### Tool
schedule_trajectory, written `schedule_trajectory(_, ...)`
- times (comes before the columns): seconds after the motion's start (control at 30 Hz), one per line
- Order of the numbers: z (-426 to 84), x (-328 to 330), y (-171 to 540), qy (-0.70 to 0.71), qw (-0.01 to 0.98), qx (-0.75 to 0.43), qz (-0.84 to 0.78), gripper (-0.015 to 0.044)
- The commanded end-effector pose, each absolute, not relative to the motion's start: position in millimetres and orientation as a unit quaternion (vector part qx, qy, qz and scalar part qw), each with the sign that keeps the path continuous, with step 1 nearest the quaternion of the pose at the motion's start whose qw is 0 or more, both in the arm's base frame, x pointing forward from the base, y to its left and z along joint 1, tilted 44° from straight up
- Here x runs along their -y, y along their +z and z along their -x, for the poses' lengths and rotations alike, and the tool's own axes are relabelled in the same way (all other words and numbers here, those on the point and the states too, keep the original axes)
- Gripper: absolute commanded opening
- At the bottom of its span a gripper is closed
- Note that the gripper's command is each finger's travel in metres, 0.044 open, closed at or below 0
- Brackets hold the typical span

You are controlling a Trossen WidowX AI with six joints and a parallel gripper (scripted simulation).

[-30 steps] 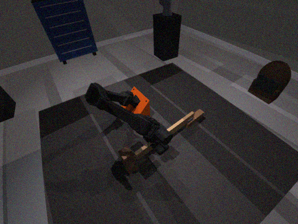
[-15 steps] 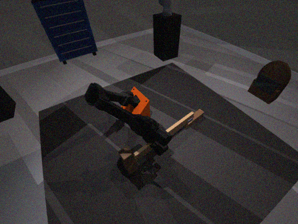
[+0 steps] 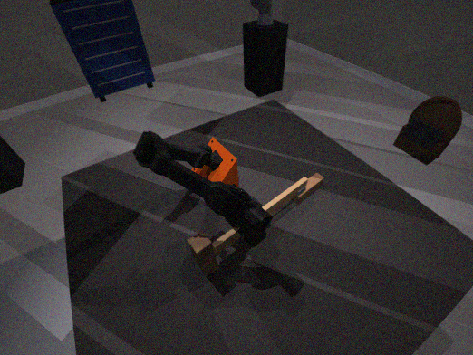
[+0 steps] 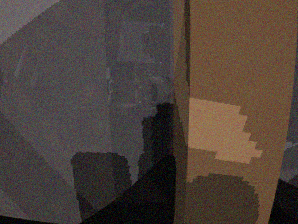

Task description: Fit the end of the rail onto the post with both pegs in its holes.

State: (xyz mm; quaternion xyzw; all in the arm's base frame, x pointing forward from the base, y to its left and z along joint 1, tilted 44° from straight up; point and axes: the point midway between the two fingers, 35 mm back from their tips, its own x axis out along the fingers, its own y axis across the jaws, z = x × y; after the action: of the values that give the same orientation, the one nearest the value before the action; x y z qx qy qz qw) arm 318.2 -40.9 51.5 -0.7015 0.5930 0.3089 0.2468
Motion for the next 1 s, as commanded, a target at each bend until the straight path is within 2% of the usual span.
schedule_trajectory(0.0,-320.0,40.9,57.6,0.306,0.248,-0.589,0.705,0.0)
schedule_trajectory(0.97,-319.2,38.0,58.6,0.307,0.248,-0.589,0.705,0.0)
